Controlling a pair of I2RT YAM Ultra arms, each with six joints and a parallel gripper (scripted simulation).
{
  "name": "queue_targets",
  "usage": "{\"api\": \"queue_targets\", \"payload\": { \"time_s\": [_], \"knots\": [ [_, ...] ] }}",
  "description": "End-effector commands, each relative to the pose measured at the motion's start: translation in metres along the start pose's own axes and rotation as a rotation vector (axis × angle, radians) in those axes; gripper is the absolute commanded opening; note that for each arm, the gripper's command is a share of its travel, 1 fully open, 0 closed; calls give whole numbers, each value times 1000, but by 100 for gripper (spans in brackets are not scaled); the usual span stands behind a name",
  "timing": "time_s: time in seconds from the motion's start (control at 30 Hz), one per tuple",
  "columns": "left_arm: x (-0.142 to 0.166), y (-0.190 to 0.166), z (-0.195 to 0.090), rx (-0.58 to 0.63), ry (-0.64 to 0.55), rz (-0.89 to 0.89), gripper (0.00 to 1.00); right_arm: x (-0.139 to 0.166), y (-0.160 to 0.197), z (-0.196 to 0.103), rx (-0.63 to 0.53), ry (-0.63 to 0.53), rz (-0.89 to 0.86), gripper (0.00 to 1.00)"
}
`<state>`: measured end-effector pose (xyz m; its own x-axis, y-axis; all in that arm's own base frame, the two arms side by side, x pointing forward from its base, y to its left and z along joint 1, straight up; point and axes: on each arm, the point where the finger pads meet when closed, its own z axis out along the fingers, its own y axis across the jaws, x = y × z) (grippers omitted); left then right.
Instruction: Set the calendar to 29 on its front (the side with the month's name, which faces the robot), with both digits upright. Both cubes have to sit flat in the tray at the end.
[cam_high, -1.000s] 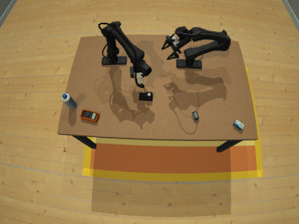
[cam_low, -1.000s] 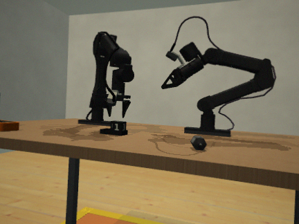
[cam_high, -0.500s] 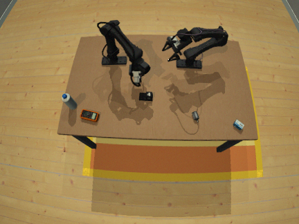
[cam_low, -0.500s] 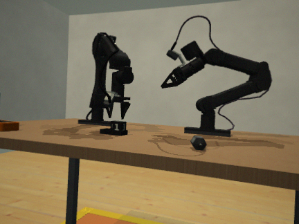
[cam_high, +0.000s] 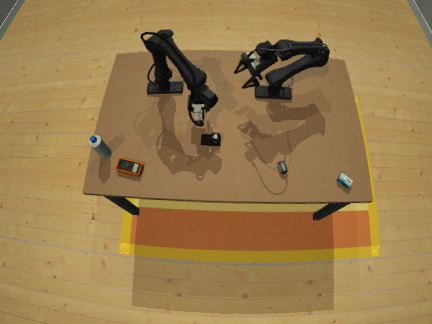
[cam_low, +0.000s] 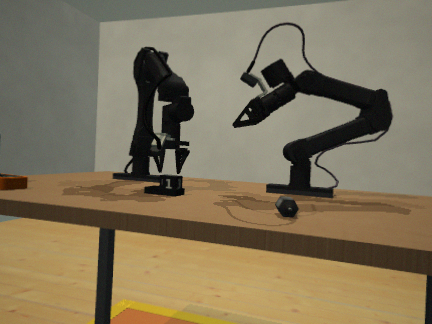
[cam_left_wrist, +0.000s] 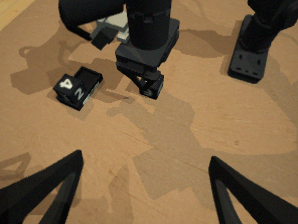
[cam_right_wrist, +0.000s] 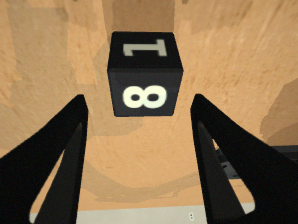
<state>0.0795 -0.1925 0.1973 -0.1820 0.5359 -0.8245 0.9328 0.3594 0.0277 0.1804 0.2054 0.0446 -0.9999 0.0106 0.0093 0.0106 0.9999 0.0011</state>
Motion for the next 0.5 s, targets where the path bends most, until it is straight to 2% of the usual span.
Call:
{"api": "queue_targets", "payload": {
  "time_s": [0.0,0.47],
  "knots": [
    [-4,-1,-1,7,-30,2,100,0,4,10,-3,-13,-3,64],
    [-4,-1,-1,7,-30,2,100,0,4,28,-3,-13,-5,64]
  ]
}}
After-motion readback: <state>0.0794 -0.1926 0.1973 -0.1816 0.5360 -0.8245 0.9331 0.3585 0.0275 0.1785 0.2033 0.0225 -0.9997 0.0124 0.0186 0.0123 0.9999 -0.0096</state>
